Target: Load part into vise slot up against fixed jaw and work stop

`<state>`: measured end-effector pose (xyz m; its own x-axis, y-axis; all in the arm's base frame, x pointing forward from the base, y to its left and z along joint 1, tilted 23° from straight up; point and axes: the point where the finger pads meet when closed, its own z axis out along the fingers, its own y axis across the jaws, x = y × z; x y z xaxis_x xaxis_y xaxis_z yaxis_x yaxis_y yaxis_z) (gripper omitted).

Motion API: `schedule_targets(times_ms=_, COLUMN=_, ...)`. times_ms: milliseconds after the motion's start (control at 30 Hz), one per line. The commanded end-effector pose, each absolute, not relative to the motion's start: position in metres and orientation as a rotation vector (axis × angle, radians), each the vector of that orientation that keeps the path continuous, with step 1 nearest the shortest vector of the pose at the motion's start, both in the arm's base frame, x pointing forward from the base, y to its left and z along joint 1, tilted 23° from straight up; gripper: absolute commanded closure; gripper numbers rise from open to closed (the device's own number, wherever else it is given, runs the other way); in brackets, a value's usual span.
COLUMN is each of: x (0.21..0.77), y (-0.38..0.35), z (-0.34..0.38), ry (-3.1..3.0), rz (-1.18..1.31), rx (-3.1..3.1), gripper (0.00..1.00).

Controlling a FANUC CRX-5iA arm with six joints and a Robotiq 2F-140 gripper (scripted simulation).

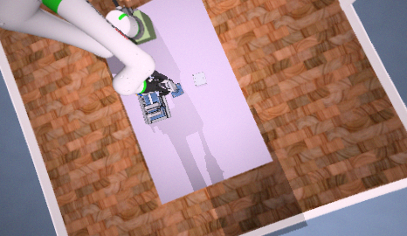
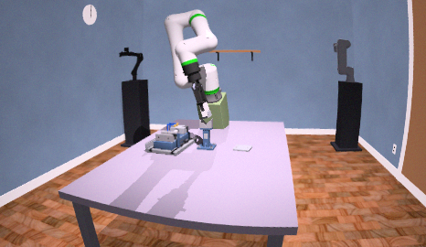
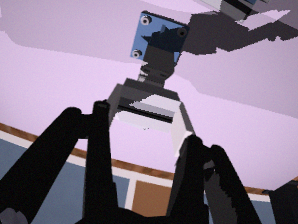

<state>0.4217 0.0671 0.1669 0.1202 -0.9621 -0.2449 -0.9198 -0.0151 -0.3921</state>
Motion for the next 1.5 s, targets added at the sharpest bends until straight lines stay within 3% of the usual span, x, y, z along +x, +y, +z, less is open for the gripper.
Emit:
schedule_targets(times_ms=0, x=0.4212, y=0.0678, z=0.1667, ry=1.847, rz=-0.168, rx=-1.962, gripper=1.00)
schedule_targets(times_ms=1467, x=0.4210, y=0.0748, z=0.1675, ry=2.007, rz=-0.448, rx=-2.019, gripper=1.00)
